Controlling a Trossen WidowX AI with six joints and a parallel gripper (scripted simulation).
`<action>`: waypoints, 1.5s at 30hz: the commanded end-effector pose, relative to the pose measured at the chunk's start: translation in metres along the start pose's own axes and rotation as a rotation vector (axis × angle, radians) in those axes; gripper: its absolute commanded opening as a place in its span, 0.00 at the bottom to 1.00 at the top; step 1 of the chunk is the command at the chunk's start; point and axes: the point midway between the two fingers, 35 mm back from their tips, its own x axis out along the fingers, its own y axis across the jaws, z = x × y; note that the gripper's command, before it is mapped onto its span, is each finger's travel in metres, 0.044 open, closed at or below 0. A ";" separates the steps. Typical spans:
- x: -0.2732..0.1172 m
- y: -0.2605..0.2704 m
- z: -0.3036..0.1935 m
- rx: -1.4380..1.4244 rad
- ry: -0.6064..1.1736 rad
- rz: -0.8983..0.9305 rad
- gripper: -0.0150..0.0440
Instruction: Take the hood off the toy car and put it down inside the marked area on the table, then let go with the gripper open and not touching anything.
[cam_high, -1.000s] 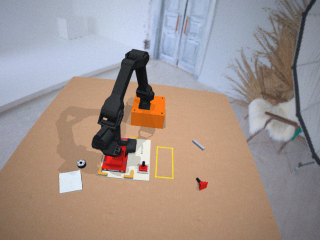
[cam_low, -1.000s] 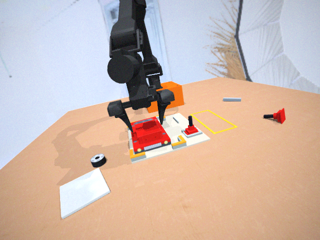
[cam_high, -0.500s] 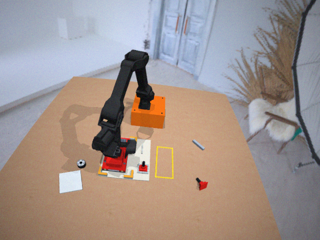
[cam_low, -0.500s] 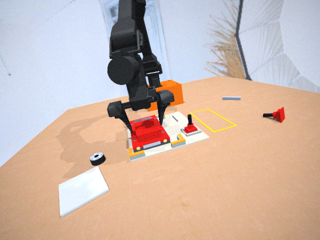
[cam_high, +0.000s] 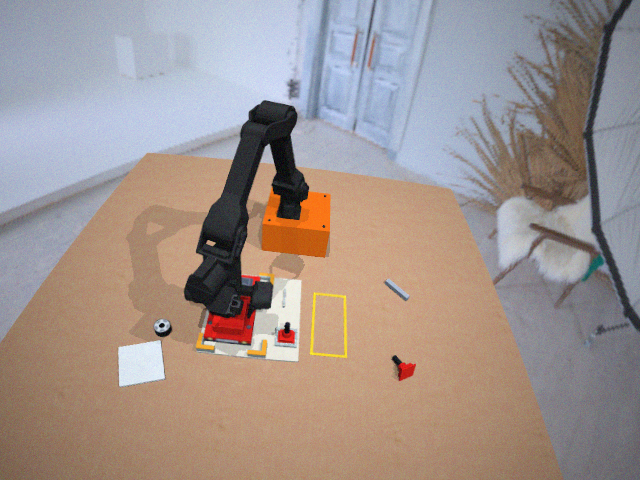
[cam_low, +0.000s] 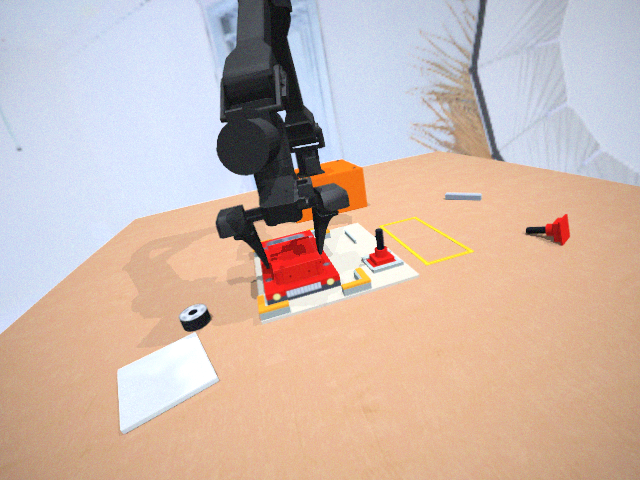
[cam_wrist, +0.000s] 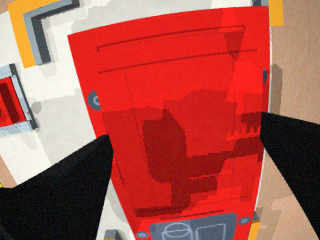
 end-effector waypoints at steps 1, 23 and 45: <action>0.000 0.000 0.000 0.000 -0.001 0.000 0.81; -0.008 0.000 0.000 0.000 -0.001 0.000 0.25; -0.022 0.000 0.001 0.000 -0.001 0.000 0.25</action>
